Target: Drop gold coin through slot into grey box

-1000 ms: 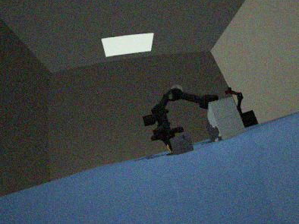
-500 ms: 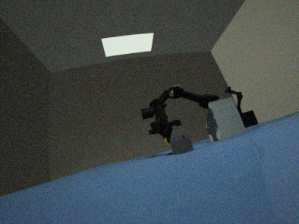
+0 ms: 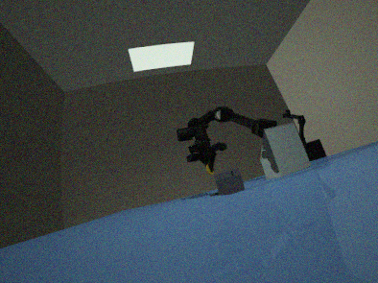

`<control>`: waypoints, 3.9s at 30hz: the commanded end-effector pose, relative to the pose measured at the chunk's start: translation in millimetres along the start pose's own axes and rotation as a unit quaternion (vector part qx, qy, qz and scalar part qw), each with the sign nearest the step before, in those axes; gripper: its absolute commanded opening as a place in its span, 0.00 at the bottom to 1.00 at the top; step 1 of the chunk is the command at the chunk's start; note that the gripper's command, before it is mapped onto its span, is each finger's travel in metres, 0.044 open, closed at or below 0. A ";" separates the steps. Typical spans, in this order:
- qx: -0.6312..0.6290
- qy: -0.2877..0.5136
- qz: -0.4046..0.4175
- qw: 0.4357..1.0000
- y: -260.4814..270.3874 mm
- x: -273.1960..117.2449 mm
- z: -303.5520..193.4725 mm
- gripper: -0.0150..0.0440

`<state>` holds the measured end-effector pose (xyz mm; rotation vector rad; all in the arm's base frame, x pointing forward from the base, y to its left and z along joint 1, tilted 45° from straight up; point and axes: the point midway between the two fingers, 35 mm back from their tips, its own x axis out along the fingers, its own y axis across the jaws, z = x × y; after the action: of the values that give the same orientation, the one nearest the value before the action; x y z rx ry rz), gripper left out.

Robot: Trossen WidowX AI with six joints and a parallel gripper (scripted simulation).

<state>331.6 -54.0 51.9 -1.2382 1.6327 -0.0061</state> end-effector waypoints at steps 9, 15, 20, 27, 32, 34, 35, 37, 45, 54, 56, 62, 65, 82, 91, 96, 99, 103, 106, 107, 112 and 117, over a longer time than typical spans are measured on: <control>-0.088 0.000 -0.001 0.996 -2.0 -8.5 -1.0 0.25; -0.188 0.000 -0.001 0.982 -3.0 -8.8 -1.0 0.25; -0.270 0.000 -0.001 0.963 -3.8 -9.1 -0.9 0.25; -0.381 0.000 -0.001 0.924 -5.0 -9.5 -0.9 0.25; -0.458 0.000 -0.001 0.889 -5.8 -9.8 -0.8 0.25; -0.477 0.000 -0.001 0.879 -6.0 -9.8 -0.8 0.25; -0.480 0.000 -0.001 0.878 -6.0 -9.9 -0.8 0.25; -0.480 0.000 -0.001 0.878 -6.0 -9.9 -0.8 0.25; -0.479 -0.002 -0.001 0.878 4.5 -9.9 7.8 0.25; -0.479 -0.005 -0.001 0.878 23.5 -10.2 21.5 0.25; -0.480 -0.005 0.000 0.878 27.9 -10.2 24.3 0.25; -0.480 -0.006 0.000 0.877 41.3 -10.4 32.5 0.25; -0.480 -0.006 0.000 0.877 48.1 -10.5 36.2 0.25; -0.480 -0.005 0.000 0.877 88.8 -10.4 54.2 0.25; -0.480 -0.003 -0.001 0.877 103.0 -10.7 59.3 0.26; -0.480 -0.005 -0.004 0.877 98.6 -12.9 59.5 0.25; -0.480 -0.005 -0.004 0.877 98.6 -12.9 59.5 0.25; -0.480 -0.005 -0.004 0.877 100.2 -11.8 59.3 0.25; -0.480 -0.005 -0.004 0.877 102.6 -10.1 59.2 0.25; -0.481 -0.005 -0.004 0.877 103.3 -9.5 59.3 0.25; -0.485 -0.005 -0.004 0.875 105.6 -7.4 59.9 0.25; -0.485 -0.005 -0.004 0.875 106.3 -8.1 58.4 0.25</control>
<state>300.6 33.2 -25.9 -1.9646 1.6448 0.9049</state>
